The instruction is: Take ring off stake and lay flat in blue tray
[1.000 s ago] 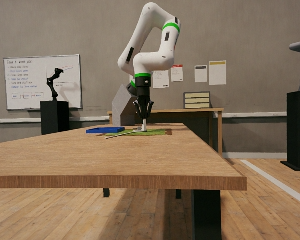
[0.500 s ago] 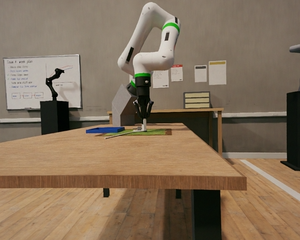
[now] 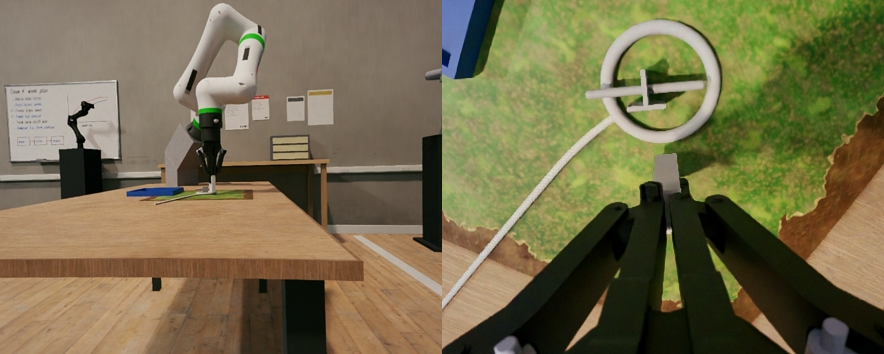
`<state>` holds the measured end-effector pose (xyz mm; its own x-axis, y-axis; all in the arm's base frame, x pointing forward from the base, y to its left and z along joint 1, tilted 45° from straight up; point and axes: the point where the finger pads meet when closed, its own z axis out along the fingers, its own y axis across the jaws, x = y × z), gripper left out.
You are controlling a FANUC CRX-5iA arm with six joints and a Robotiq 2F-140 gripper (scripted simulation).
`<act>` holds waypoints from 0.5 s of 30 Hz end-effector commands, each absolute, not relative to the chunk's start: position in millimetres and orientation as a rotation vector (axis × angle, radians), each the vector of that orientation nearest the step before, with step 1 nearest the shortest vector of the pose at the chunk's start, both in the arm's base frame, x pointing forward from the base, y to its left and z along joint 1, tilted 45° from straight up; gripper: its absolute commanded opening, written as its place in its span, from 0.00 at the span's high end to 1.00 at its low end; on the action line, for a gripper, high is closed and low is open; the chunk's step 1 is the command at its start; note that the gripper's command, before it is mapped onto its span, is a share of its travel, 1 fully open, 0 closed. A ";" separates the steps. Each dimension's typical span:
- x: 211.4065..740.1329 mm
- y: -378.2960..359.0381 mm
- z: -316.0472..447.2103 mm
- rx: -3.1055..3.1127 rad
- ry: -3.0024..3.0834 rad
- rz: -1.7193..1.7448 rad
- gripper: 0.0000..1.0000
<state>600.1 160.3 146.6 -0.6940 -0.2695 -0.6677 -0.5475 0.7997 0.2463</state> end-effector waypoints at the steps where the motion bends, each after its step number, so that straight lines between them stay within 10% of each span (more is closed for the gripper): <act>1: 600.6 160.0 147.2 -0.601 2.351 0.575 0.90; 15: 602.0 161.9 144.7 -0.601 2.351 0.575 0.90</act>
